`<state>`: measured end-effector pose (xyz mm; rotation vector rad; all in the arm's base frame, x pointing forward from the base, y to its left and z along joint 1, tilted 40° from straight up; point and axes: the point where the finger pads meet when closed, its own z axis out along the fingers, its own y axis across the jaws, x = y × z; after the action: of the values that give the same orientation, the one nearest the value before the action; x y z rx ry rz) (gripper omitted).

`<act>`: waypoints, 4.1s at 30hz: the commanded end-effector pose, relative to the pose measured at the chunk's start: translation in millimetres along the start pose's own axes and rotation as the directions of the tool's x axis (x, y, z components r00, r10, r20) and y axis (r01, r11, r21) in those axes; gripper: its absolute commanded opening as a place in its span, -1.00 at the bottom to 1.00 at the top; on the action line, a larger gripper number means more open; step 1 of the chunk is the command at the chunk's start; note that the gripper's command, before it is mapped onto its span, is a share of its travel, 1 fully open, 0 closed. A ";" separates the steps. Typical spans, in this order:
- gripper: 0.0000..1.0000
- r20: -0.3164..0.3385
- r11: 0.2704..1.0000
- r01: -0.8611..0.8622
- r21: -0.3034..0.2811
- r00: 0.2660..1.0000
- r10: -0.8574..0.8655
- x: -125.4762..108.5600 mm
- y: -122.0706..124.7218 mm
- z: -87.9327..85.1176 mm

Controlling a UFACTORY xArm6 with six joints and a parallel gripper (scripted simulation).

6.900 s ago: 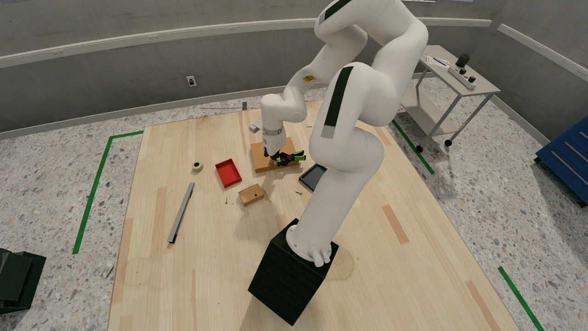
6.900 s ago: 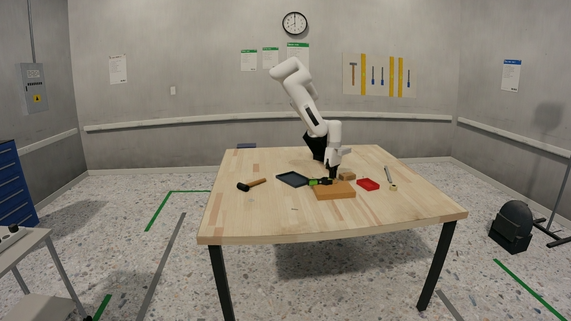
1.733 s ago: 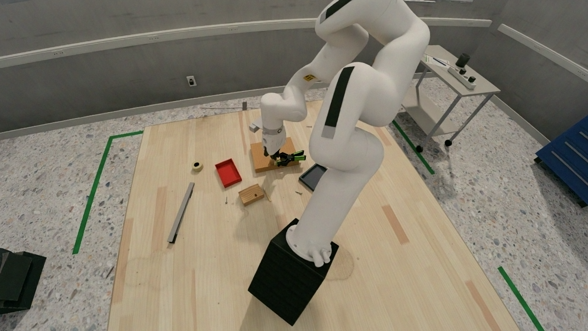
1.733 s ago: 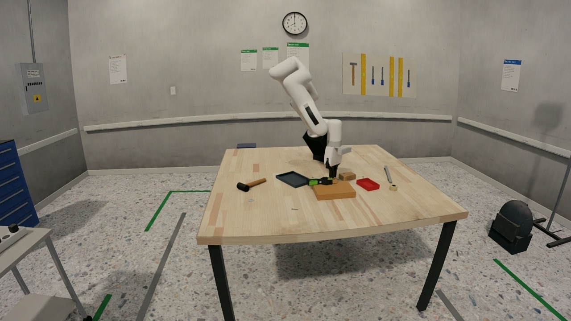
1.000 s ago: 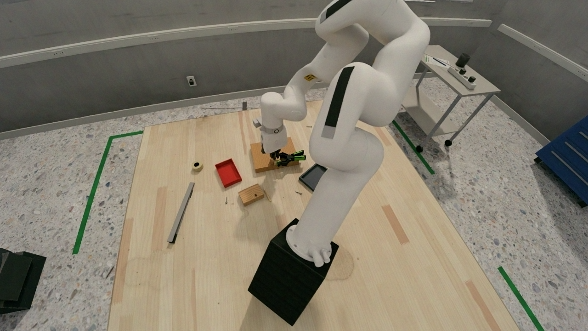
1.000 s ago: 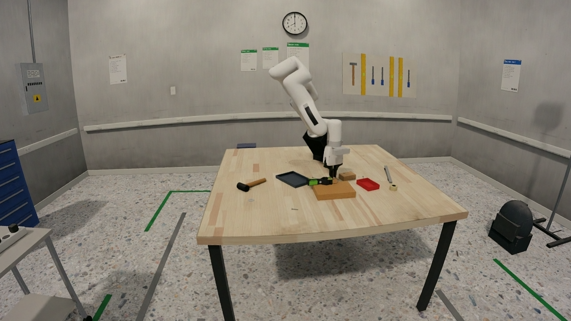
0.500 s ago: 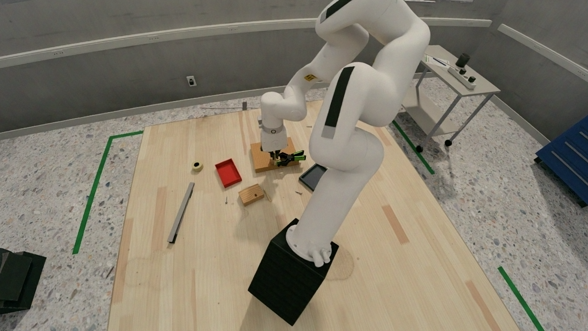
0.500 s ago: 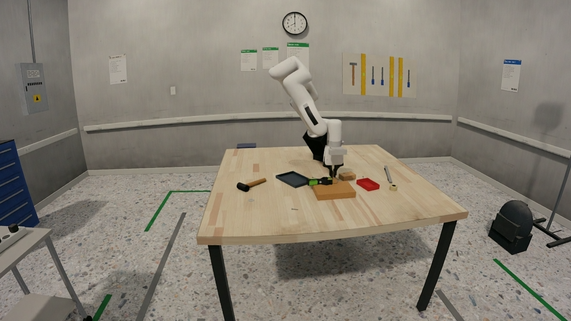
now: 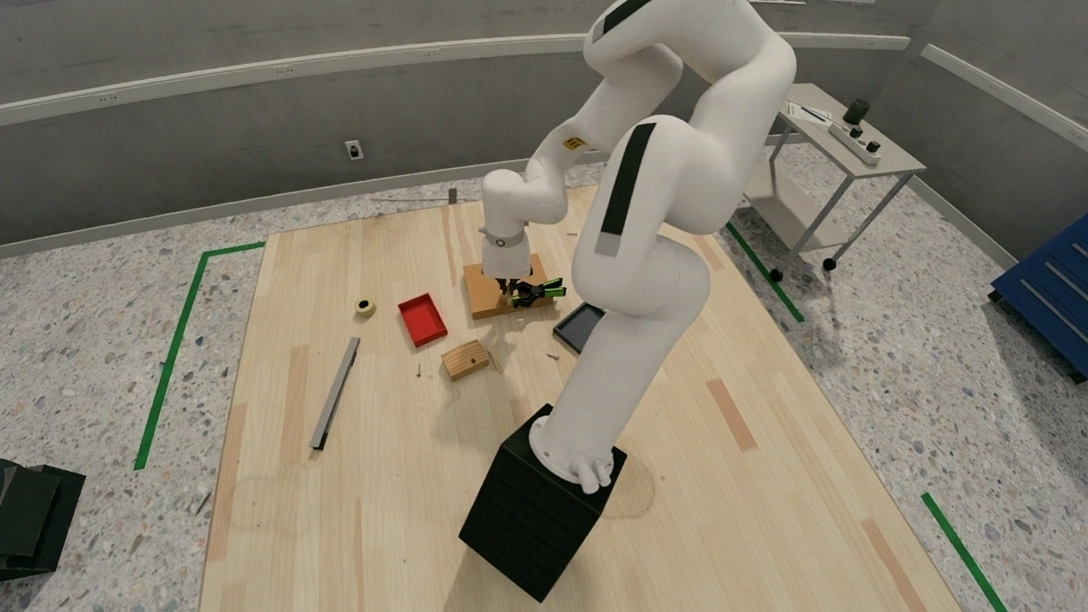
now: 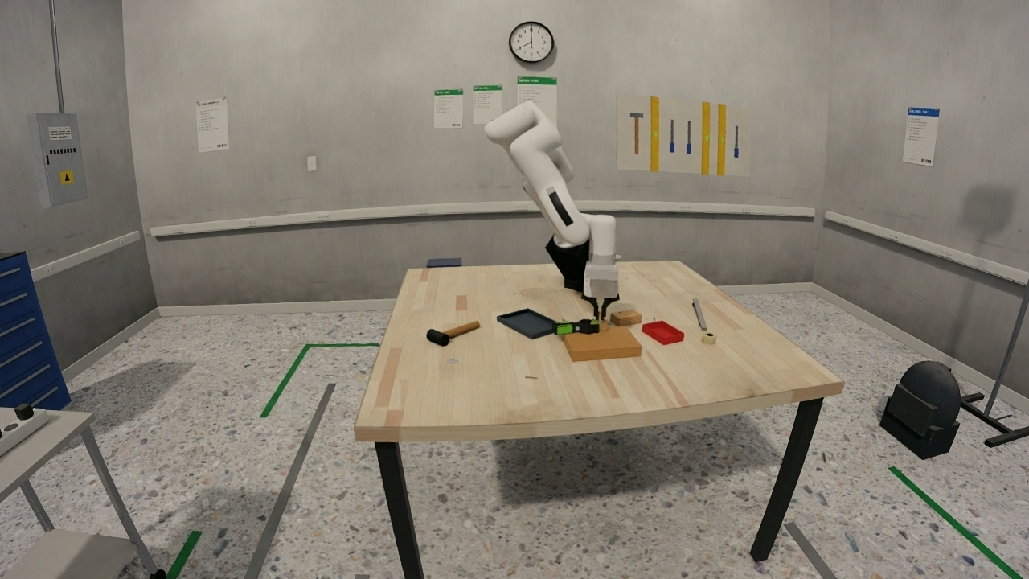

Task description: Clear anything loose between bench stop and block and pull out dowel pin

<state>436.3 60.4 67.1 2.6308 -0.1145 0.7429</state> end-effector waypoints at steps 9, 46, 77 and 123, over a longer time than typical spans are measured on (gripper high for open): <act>-1.00 -0.013 0.964 -0.266 0.004 0.964 0.266 0.9 -0.5 -1.0; -1.00 -0.013 0.997 0.078 -0.001 0.997 -0.078 0.9 -0.5 -2.2; -1.00 -0.011 0.824 0.567 -0.007 0.824 -0.567 0.9 -0.5 -2.7; -1.00 -0.011 0.829 0.559 -0.007 0.829 -0.559 0.9 -0.5 -4.1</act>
<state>434.5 61.8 69.6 2.4168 0.7354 0.4996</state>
